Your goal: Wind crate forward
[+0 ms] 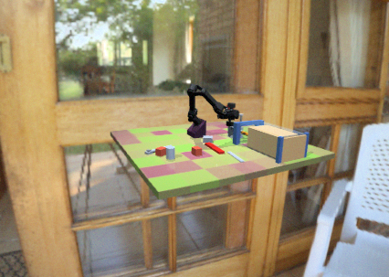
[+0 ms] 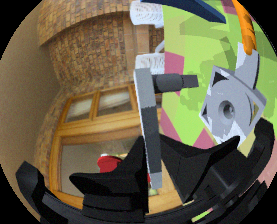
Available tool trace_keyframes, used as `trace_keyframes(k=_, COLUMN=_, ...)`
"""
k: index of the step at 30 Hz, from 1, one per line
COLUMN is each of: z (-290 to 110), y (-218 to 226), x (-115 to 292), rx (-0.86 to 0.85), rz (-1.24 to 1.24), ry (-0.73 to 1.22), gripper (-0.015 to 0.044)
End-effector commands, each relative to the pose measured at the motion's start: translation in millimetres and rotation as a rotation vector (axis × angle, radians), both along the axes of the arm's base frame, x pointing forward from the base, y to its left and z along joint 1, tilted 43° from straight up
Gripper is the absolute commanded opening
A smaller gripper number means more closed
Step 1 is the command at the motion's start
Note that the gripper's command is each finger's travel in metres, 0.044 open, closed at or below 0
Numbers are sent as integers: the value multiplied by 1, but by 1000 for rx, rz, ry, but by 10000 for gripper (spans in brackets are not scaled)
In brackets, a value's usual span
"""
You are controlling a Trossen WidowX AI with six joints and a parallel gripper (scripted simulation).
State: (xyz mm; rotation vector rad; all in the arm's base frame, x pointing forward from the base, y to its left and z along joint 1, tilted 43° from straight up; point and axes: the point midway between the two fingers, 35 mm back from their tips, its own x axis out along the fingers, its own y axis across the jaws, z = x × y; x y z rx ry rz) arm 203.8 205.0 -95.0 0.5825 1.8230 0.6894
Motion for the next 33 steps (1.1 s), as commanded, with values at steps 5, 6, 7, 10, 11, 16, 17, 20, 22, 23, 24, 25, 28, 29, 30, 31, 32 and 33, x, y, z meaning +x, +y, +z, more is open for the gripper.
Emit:
trace_keyframes(k=5, z=15, y=-21, x=-25, rx=5, rz=5, ry=-3, gripper=0)
trace_keyframes(k=6, z=17, y=-23, x=-27, rx=5, rz=5, ry=-3, gripper=0)
trace_keyframes(k=7, z=17, y=-24, x=-29, rx=5, rz=5, ry=-2, gripper=0)
trace_keyframes(k=10, z=18, y=-25, x=-30, rx=5, rz=5, ry=-2, gripper=0)
trace_keyframes(k=11, z=17, y=-25, x=-30, rx=7, rz=4, ry=-2, gripper=0)
trace_keyframes(k=16, z=9, y=-26, x=-29, rx=53, rz=-20, ry=9, gripper=0)
trace_keyframes(k=17, z=8, y=-26, x=-29, rx=58, rz=-23, ry=10, gripper=0)
trace_keyframes(k=20, z=8, y=-26, x=-29, rx=60, rz=-24, ry=11, gripper=0)
trace_keyframes(k=22, z=6, y=-28, x=-30, rx=60, rz=-24, ry=11, gripper=0)
trace_keyframes(k=23, z=5, y=-29, x=-30, rx=60, rz=-24, ry=11, gripper=0)
trace_keyframes(k=24, z=4, y=-30, x=-30, rx=60, rz=-24, ry=11, gripper=0)
trace_keyframes(k=25, z=4, y=-30, x=-30, rx=60, rz=-24, ry=11, gripper=0)
trace_keyframes(k=28, z=1, y=-33, x=-31, rx=60, rz=-24, ry=11, gripper=0)
trace_keyframes(k=29, z=0, y=-34, x=-31, rx=60, rz=-24, ry=11, gripper=0)
trace_keyframes(k=30, z=-1, y=-35, x=-31, rx=60, rz=-24, ry=11, gripper=0)
trace_keyframes(k=31, z=-3, y=-36, x=-31, rx=60, rz=-24, ry=11, gripper=0)
trace_keyframes(k=32, z=-3, y=-37, x=-31, rx=60, rz=-24, ry=11, gripper=0)
trace_keyframes(k=33, z=-4, y=-37, x=-31, rx=60, rz=-24, ry=11, gripper=0)
